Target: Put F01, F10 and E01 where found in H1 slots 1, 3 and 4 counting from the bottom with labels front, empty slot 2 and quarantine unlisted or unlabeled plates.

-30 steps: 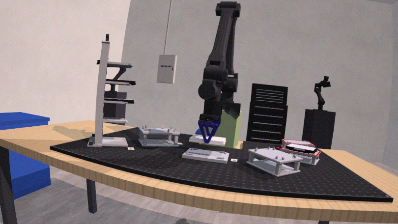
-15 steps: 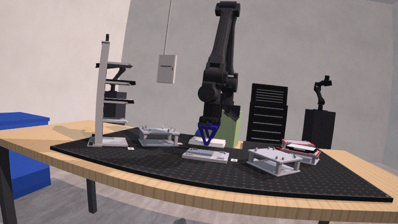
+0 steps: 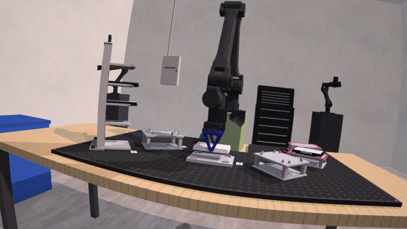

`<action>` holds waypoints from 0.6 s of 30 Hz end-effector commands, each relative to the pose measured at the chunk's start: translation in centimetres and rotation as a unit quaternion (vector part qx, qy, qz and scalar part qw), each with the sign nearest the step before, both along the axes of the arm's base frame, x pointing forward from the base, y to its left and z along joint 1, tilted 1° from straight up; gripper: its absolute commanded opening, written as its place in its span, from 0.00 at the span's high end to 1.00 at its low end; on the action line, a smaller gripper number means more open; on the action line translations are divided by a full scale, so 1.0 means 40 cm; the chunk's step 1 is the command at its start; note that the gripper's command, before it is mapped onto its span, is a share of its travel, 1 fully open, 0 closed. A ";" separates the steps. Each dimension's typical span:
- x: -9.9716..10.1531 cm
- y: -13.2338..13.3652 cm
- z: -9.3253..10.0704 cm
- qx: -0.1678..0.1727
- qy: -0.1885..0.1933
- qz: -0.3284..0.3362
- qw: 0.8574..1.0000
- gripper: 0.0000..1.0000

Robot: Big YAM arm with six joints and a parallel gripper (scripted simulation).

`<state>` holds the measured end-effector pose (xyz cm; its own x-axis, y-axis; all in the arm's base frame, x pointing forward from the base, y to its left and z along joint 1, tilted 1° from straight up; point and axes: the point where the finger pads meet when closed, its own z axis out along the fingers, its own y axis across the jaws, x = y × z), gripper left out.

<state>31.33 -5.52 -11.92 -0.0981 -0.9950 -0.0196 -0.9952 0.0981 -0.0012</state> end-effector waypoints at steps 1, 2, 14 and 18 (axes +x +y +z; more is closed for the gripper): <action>0.009 0.008 -0.008 0.000 -0.005 -0.001 1.000 0.14; 0.010 0.009 -0.010 0.000 -0.005 -0.001 1.000 0.14; 0.019 0.006 -0.024 -0.001 -0.008 -0.002 1.000 0.14; 0.030 0.005 -0.028 -0.001 -0.012 -0.002 1.000 0.14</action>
